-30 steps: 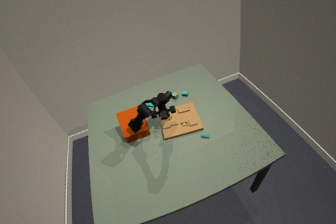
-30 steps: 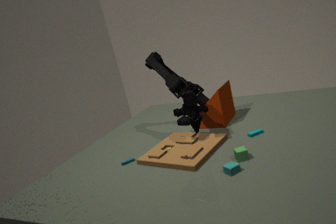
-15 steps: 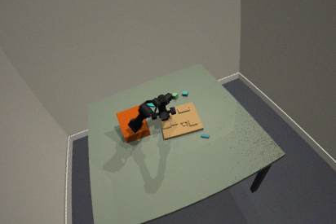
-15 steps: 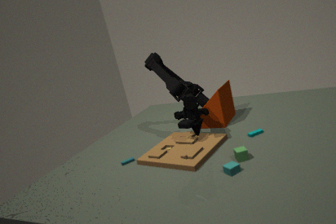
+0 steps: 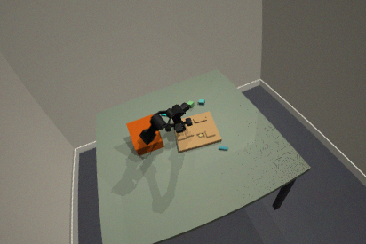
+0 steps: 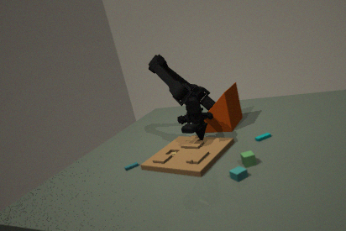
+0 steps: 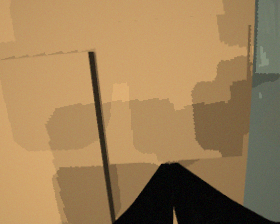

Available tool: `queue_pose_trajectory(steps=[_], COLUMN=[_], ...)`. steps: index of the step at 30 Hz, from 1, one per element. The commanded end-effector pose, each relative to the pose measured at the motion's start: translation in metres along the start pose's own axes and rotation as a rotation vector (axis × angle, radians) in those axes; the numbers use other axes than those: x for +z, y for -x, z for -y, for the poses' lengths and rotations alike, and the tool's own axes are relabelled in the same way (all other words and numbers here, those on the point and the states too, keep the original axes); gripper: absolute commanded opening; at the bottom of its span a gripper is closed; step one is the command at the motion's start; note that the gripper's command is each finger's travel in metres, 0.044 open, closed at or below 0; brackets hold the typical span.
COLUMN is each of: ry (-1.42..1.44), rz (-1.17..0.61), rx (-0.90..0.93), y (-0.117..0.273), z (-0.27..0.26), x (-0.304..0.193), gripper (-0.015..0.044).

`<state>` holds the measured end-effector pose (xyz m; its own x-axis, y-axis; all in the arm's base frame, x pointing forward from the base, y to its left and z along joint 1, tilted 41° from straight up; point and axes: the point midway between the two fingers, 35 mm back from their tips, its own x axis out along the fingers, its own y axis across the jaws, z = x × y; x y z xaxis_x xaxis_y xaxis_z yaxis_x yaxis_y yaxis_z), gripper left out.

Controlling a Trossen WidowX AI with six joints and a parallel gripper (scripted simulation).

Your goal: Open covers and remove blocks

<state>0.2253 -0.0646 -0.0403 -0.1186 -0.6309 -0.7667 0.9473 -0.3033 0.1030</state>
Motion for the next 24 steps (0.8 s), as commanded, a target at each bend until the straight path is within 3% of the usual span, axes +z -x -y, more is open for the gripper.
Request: queue_pose_trajectory(steps=[1,24], ry=[0.007,0.008], rz=[0.005,0.003], rx=[0.001,0.001], y=[-0.001,0.000], z=[0.001,-0.002], x=[0.004,0.027], gripper=[0.0000,0.0000])
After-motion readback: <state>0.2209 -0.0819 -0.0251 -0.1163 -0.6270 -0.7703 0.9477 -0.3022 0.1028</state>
